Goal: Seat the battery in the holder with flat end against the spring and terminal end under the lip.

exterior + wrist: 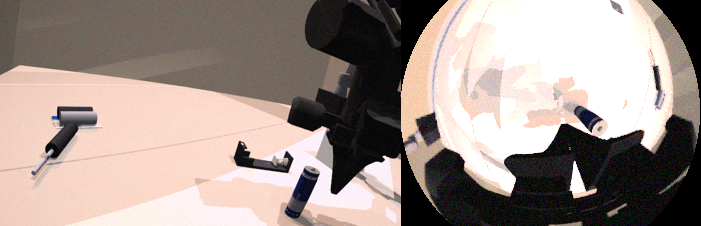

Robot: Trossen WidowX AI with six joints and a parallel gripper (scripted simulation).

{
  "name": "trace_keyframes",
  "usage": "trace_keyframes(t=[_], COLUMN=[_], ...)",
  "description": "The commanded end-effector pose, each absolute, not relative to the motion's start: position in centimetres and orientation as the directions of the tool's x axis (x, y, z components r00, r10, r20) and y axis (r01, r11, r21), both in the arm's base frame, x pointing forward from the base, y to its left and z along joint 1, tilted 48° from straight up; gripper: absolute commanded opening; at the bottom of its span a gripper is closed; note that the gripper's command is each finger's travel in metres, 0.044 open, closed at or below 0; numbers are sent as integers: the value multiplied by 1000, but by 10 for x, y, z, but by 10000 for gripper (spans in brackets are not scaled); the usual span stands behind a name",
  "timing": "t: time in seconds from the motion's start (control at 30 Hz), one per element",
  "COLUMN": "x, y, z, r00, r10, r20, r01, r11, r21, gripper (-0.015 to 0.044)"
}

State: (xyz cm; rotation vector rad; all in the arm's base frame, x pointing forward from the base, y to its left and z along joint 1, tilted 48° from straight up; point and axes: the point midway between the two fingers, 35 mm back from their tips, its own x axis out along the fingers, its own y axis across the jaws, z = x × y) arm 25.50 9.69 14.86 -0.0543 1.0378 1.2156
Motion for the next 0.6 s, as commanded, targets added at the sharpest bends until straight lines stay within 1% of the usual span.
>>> trace_keyframes(t=[0.0, 0.57], x=[255, 277], y=[101, 91], z=[147, 136], r00=[-20, -19], r10=[741, 740], r20=[-671, -672], r01=[-780, -780], r11=[409, 409], r21=[474, 473], gripper=[0, 0])
